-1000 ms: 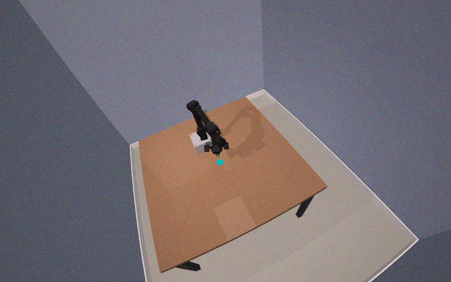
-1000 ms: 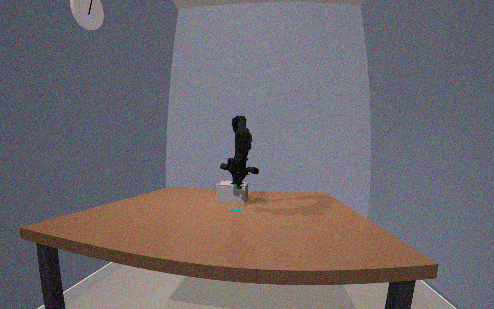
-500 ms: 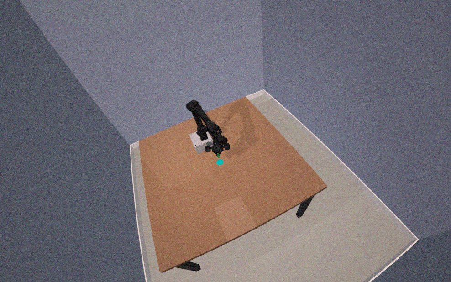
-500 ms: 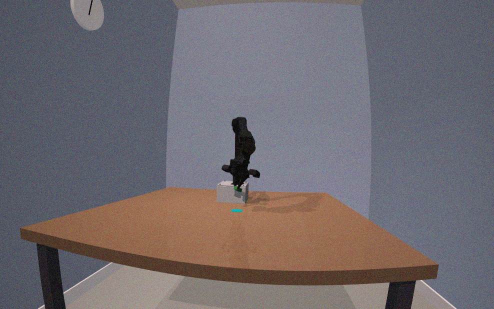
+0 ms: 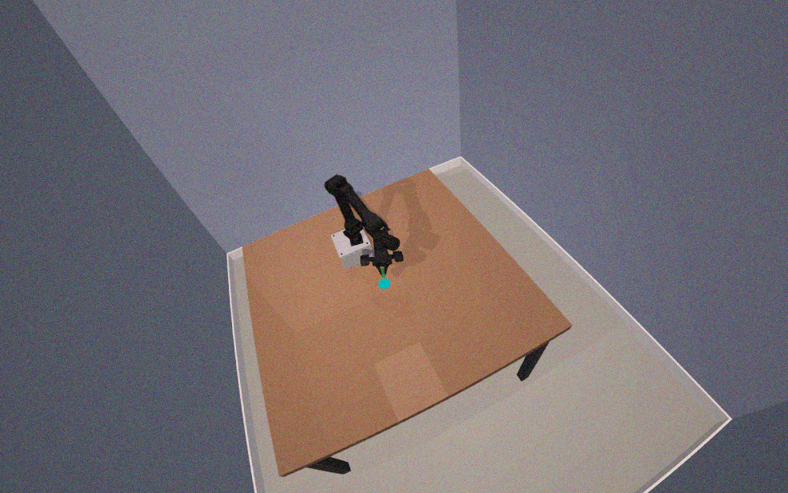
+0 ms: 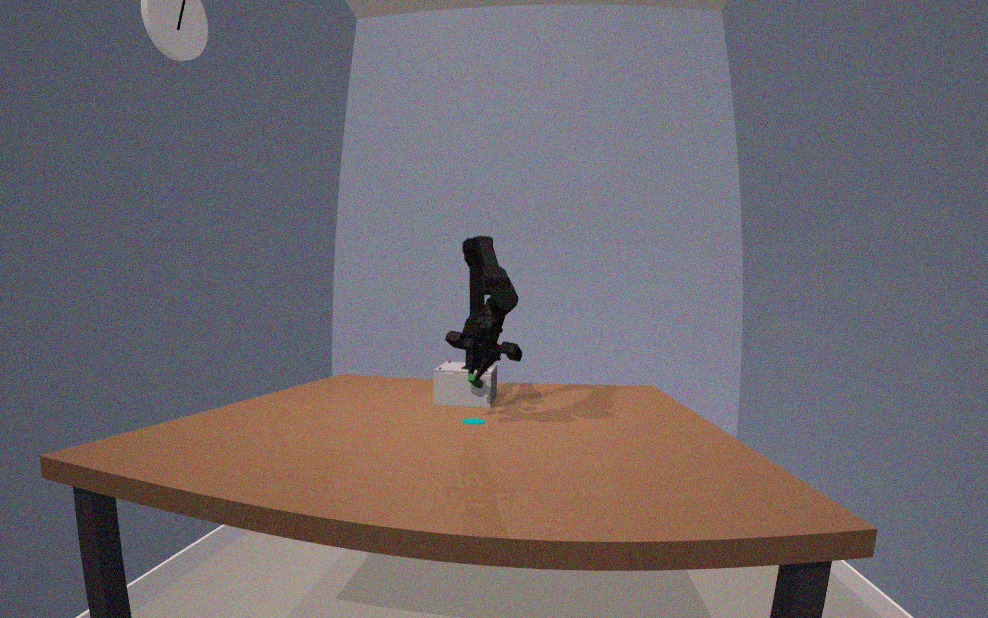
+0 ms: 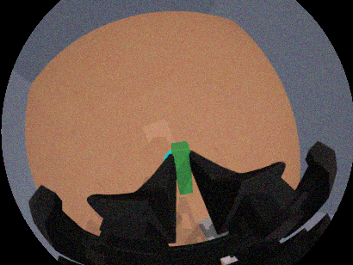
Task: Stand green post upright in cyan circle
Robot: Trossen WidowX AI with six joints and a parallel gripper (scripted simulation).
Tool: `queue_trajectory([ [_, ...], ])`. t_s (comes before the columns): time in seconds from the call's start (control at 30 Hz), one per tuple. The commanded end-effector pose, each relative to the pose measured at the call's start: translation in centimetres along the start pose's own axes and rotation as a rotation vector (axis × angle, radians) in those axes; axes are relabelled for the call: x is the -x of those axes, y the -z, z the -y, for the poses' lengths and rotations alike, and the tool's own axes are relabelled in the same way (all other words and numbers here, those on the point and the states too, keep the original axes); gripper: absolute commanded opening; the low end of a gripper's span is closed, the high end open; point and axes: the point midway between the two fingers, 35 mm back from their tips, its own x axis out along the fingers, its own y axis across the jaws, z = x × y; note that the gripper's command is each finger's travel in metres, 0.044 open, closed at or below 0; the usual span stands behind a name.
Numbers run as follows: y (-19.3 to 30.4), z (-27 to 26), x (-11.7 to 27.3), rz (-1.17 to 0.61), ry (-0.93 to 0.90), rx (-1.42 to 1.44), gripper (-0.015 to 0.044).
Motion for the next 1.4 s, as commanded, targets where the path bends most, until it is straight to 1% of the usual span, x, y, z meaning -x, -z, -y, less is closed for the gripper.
queue_trajectory([
  [0.0,0.1,0.0,-0.2,0.026,0.010,0.001,0.0023],
  [1.37,0.3,-1.2,-0.3,0.325,0.045,0.021,0.0023],
])
